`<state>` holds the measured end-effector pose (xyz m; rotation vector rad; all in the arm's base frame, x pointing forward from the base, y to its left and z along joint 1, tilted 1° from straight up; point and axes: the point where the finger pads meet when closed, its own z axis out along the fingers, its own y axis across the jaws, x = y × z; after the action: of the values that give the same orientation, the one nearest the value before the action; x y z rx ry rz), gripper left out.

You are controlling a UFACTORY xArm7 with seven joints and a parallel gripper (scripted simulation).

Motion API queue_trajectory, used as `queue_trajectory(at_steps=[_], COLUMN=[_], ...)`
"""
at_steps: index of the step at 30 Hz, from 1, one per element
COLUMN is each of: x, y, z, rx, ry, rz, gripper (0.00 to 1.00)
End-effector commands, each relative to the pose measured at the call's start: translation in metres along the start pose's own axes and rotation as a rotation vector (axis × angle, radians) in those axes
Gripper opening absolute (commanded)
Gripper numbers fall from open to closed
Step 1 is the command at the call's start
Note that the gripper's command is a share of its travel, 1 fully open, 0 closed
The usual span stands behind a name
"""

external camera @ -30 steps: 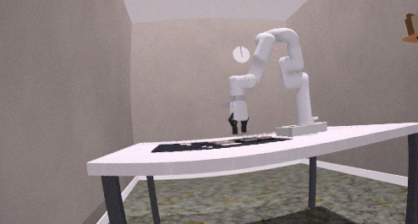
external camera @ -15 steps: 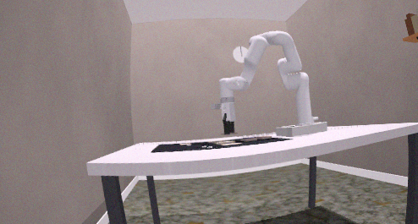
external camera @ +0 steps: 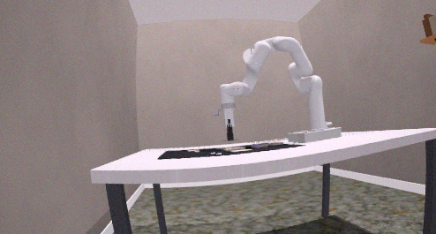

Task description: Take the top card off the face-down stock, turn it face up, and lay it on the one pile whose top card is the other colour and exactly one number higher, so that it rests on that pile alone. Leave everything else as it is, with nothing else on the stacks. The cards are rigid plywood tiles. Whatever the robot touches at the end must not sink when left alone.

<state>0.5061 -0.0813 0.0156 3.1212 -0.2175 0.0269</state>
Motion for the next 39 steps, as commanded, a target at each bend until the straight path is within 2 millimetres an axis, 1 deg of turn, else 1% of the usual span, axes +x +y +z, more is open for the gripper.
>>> queue_trajectory(at_steps=[1, 3, 9, 15, 39], x=[0.016, 0.016, 0.026, 0.03, 0.031], y=[0.014, 0.014, 0.024, 0.028, 0.029], z=[-0.001, -0.001, -0.001, -0.001, -0.001], rx=[0.017, 0.017, 0.017, 0.017, 0.017], ry=[-0.003, -0.003, -0.002, -0.002, -0.002], rz=[-0.105, -0.105, -0.174, -0.207, -0.214], gripper=[0.74, 0.74, 0.74, 0.74, 0.74])
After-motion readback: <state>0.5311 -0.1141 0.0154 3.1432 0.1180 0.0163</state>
